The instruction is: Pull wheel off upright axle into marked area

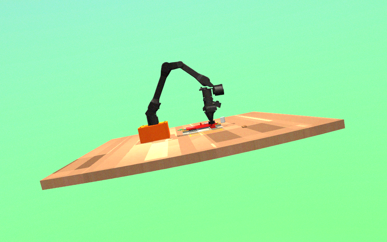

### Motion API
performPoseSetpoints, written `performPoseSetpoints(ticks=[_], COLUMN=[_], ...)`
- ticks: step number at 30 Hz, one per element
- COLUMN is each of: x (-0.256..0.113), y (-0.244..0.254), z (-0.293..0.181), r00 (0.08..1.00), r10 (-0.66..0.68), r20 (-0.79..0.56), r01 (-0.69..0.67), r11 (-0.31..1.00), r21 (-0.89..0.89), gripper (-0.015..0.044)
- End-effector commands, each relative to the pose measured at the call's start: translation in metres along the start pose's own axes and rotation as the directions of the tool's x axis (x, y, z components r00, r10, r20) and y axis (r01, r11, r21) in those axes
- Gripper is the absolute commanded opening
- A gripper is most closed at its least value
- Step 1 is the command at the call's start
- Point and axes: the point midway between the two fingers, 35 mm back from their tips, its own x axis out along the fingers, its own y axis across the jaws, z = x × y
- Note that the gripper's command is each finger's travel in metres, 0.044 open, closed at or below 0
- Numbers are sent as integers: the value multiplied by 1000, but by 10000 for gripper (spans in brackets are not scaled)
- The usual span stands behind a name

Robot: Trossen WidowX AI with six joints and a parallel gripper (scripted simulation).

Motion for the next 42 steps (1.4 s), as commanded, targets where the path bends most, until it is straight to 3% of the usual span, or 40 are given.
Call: performPoseSetpoints(ticks=[1,7,8,19,23,30,36,42], x=[-24,-26,-2,-16,-20,-62,-58,-25], y=[0,0,0,0,0,1,1,0], z=[-3,-3,0,0,0,-2,-2,0], r00=[1000,1000,1000,1000,1000,1000,1000,1000], r10=[-3,-3,0,-4,-4,-4,-4,-4], r20=[14,14,1,15,15,15,15,15], r01=[3,3,0,4,4,4,4,4], r11=[1000,1000,1000,1000,1000,1000,1000,1000], r21=[3,3,0,4,4,4,4,4], gripper=[0,0,26,300,300,300,300,300])
